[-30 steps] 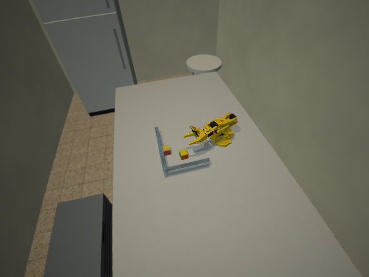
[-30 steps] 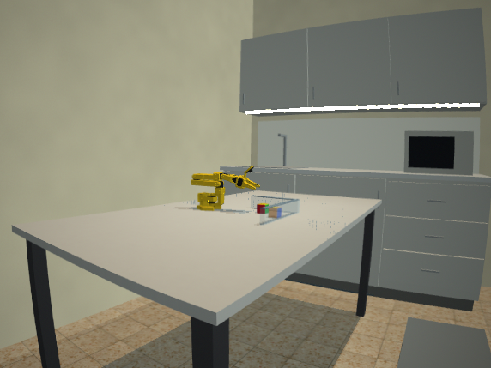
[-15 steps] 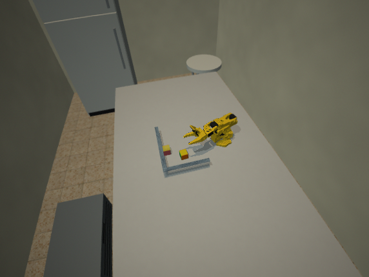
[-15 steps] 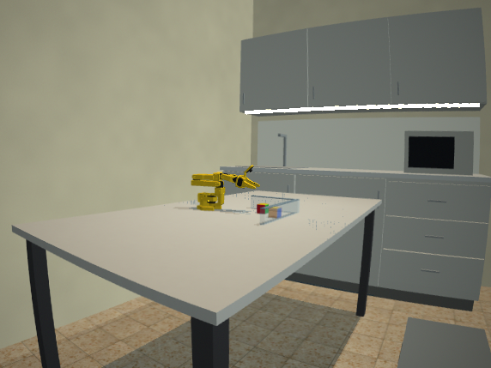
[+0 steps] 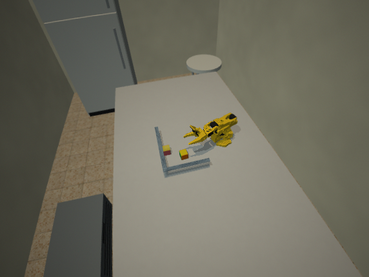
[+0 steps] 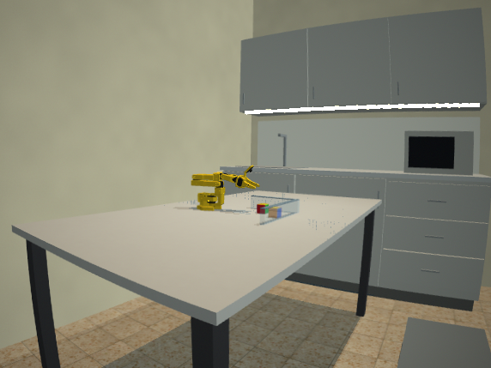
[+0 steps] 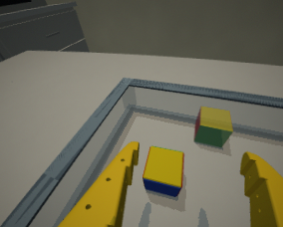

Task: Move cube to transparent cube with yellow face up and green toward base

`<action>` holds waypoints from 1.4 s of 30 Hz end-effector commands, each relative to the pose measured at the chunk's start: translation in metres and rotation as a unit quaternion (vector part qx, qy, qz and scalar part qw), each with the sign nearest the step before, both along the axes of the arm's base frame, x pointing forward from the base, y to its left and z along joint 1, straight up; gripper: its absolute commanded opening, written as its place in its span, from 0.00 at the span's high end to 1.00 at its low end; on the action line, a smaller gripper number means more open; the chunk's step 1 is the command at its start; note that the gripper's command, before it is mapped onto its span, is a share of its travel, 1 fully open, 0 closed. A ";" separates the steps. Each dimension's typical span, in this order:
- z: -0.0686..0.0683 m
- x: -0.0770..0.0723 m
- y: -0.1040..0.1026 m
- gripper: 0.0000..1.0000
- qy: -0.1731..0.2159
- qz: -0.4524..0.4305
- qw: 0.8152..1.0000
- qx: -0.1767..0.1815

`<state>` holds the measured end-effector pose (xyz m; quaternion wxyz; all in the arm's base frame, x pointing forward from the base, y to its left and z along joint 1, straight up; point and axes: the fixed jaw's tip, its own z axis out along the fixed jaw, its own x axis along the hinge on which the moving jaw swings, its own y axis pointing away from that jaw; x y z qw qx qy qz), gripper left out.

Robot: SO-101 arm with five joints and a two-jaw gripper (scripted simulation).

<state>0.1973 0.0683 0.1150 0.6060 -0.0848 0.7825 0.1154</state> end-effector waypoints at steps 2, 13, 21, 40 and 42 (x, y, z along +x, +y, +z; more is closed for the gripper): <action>0.010 0.001 0.000 0.65 -0.019 0.001 1.000 0.003; 0.010 0.001 0.000 0.65 -0.018 0.002 1.000 -0.001; 0.010 0.001 0.000 0.65 -0.017 0.003 1.000 -0.008; 0.010 0.001 0.000 0.65 -0.015 0.007 0.999 -0.030; 0.010 0.001 0.000 0.65 -0.015 0.007 0.999 -0.032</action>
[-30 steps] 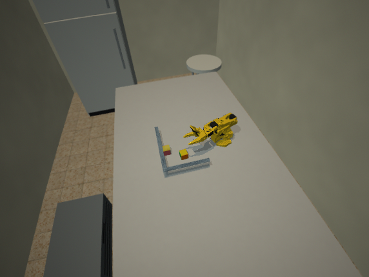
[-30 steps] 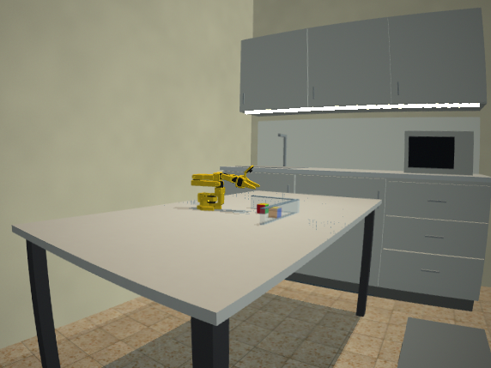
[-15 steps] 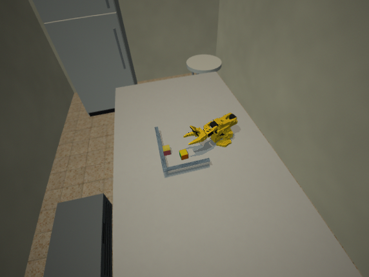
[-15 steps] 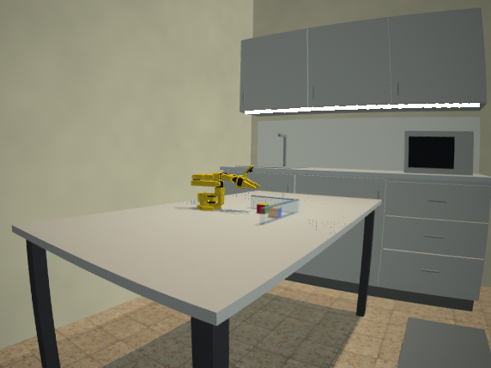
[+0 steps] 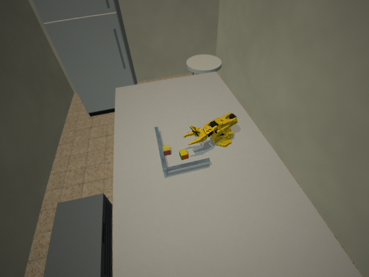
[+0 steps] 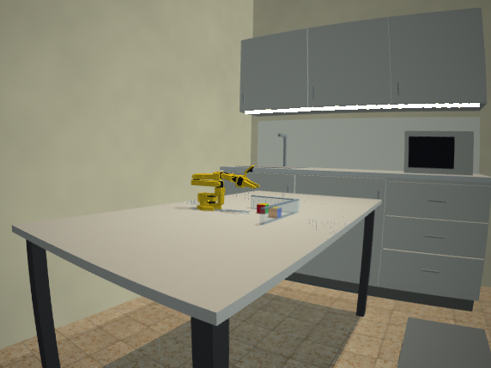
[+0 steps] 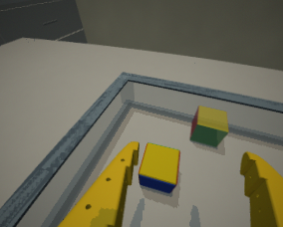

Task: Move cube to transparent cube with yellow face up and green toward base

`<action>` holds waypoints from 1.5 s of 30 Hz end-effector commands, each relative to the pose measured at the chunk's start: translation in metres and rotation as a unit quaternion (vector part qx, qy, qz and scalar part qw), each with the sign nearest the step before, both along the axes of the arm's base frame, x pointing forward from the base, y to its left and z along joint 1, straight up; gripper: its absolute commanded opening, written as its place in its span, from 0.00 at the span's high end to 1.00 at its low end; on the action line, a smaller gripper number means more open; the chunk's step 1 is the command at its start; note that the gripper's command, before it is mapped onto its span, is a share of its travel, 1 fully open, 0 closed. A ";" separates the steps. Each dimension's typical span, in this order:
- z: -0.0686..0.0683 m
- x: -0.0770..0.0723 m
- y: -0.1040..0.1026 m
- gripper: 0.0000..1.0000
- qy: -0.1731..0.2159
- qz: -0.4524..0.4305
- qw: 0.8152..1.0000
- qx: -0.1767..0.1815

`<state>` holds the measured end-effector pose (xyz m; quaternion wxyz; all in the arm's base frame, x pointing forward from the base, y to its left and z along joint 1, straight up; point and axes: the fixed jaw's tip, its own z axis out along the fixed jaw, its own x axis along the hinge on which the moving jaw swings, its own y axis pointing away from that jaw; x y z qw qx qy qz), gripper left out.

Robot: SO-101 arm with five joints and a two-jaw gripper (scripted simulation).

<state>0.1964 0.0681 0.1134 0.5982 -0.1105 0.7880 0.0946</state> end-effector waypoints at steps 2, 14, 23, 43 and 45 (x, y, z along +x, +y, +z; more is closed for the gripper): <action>0.012 0.002 0.000 0.65 -0.019 0.000 1.000 0.000; 0.012 0.002 0.000 0.65 -0.016 0.006 1.000 -0.026; 0.012 0.002 -0.001 0.65 -0.014 0.010 0.999 -0.044; 0.011 0.003 -0.002 0.65 -0.007 0.025 0.995 -0.101; 0.011 0.003 -0.002 0.65 -0.006 0.027 0.994 -0.109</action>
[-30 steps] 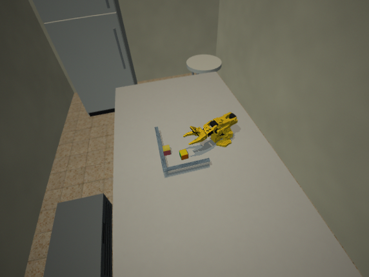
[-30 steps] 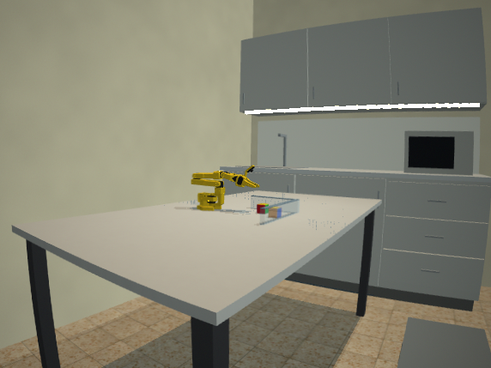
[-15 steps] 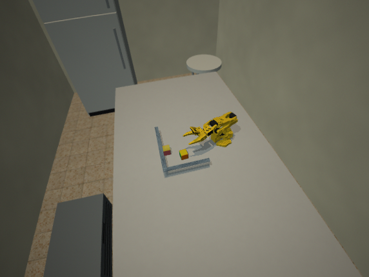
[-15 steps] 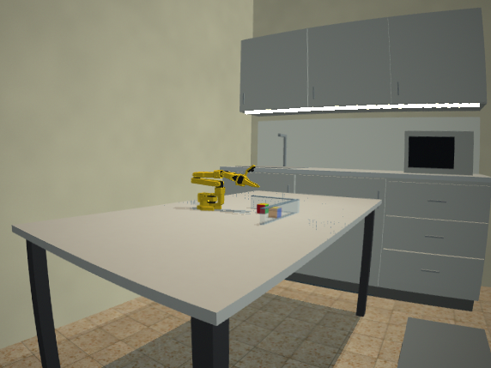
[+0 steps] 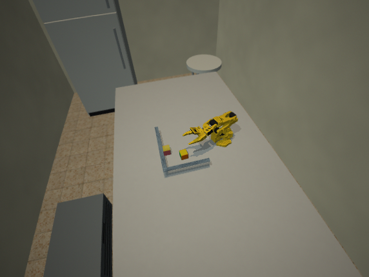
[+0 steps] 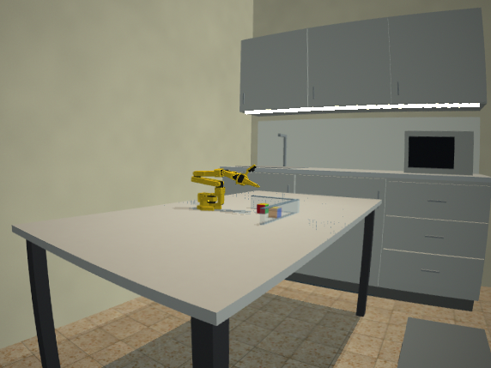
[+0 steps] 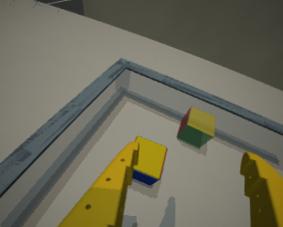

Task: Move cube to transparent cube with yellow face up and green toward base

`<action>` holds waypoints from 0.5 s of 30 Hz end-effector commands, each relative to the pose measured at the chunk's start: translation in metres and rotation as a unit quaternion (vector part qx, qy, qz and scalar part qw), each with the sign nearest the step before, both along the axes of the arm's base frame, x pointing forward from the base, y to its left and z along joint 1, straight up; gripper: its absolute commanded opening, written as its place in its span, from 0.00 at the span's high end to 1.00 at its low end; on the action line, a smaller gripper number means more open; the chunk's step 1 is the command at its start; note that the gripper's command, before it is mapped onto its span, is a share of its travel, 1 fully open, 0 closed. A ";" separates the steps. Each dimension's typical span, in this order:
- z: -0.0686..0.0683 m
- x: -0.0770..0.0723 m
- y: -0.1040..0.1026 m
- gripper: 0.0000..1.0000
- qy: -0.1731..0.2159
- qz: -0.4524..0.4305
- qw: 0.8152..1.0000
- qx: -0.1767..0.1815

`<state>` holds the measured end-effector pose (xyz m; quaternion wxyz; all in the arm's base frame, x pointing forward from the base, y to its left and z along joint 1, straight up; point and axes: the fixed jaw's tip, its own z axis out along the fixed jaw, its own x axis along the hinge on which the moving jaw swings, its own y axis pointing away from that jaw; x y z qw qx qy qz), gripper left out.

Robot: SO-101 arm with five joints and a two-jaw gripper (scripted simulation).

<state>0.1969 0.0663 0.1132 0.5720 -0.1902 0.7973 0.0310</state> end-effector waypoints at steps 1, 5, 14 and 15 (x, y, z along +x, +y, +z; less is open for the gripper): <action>0.011 0.003 0.000 0.65 -0.017 0.004 1.000 -0.010; 0.011 0.003 0.000 0.65 -0.015 0.008 1.000 -0.026; 0.011 0.004 -0.001 0.65 -0.011 0.017 0.998 -0.055; 0.011 0.004 -0.001 0.65 -0.010 0.019 0.998 -0.059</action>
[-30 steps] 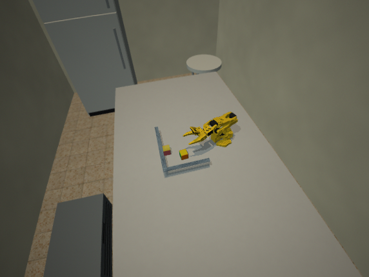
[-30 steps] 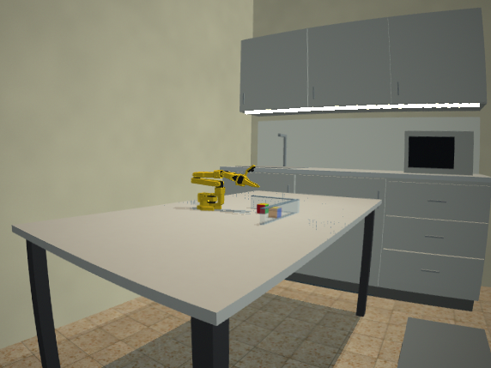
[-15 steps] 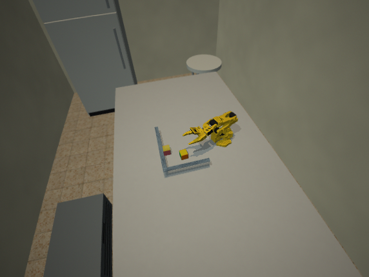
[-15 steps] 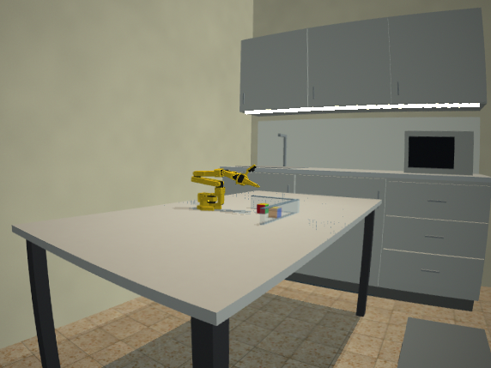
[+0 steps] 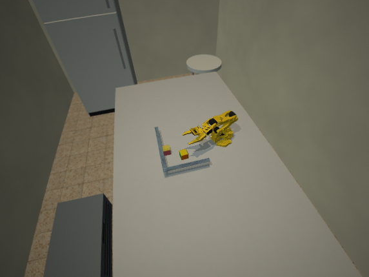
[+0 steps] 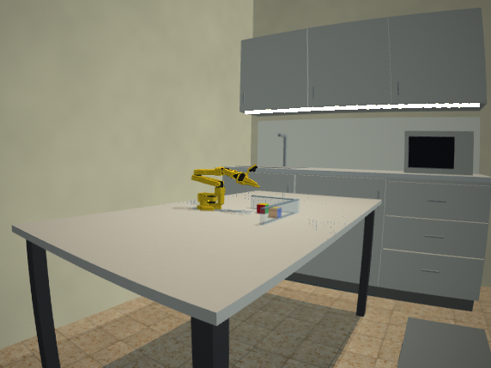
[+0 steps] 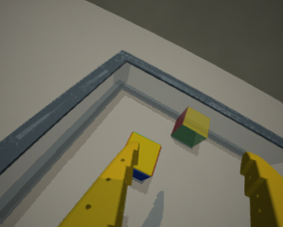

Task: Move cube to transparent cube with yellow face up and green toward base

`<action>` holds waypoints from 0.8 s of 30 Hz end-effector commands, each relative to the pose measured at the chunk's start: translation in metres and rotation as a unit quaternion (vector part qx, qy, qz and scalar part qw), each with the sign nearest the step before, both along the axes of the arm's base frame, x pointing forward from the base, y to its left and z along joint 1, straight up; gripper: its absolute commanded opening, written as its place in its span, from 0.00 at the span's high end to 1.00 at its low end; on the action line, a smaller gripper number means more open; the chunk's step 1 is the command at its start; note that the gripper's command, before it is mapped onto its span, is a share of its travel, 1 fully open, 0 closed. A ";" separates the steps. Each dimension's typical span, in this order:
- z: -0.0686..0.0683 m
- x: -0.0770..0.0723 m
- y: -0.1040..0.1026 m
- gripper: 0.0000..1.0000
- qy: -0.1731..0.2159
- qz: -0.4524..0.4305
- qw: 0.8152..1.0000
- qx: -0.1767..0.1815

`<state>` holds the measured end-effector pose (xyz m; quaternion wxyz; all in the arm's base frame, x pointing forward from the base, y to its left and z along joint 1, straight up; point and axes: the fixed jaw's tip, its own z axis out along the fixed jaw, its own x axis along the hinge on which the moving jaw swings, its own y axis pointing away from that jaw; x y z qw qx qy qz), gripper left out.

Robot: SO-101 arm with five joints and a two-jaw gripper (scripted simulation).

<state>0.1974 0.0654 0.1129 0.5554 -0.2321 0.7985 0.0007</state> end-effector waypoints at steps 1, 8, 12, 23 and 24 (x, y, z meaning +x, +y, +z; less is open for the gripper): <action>0.011 0.003 0.000 0.65 -0.016 0.005 1.000 -0.012; 0.011 0.004 -0.001 0.65 -0.012 0.014 0.999 -0.039; 0.011 0.004 -0.001 0.65 -0.010 0.019 0.998 -0.053; 0.011 0.005 -0.002 0.65 -0.001 0.041 0.993 -0.108; 0.011 0.005 -0.002 0.65 -0.001 0.043 0.993 -0.113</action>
